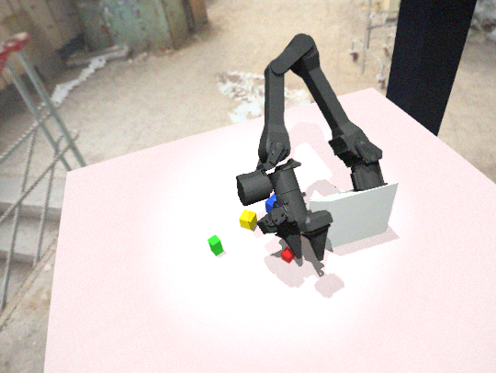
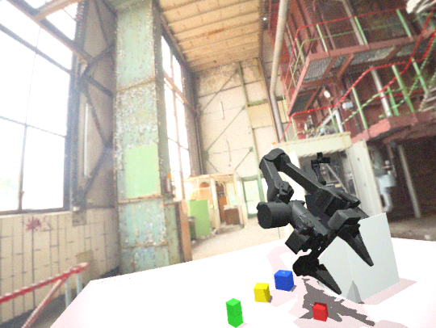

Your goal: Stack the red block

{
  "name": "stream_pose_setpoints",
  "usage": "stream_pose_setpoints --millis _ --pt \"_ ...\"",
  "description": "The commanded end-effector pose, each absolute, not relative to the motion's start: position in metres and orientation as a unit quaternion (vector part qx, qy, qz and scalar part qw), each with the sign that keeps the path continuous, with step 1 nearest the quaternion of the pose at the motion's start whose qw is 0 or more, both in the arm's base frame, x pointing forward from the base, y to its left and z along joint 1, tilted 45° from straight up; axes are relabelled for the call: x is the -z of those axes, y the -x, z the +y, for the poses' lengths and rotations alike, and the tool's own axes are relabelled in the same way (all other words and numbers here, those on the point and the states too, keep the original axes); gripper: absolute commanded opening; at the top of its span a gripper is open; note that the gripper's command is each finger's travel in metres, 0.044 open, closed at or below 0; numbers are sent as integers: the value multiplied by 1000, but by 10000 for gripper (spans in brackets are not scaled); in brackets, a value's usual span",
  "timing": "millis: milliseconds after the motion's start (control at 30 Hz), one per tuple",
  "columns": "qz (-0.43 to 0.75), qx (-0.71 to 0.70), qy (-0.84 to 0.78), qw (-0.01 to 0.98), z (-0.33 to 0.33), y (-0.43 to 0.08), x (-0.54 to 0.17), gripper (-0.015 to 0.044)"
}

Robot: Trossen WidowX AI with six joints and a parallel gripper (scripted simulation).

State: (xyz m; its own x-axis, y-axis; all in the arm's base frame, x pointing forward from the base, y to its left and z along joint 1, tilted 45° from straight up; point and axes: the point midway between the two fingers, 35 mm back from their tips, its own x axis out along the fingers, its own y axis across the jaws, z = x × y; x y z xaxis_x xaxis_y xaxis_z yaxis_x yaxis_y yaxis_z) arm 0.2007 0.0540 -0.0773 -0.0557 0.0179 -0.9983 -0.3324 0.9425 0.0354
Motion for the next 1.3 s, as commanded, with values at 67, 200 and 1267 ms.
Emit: stream_pose_setpoints --millis 67,200,1267 --pt "730 -60 236 638 32 -204 74 440" --pt "724 -13 335 602 18 -210 63 440" --pt "688 45 472 549 -26 -228 77 440"
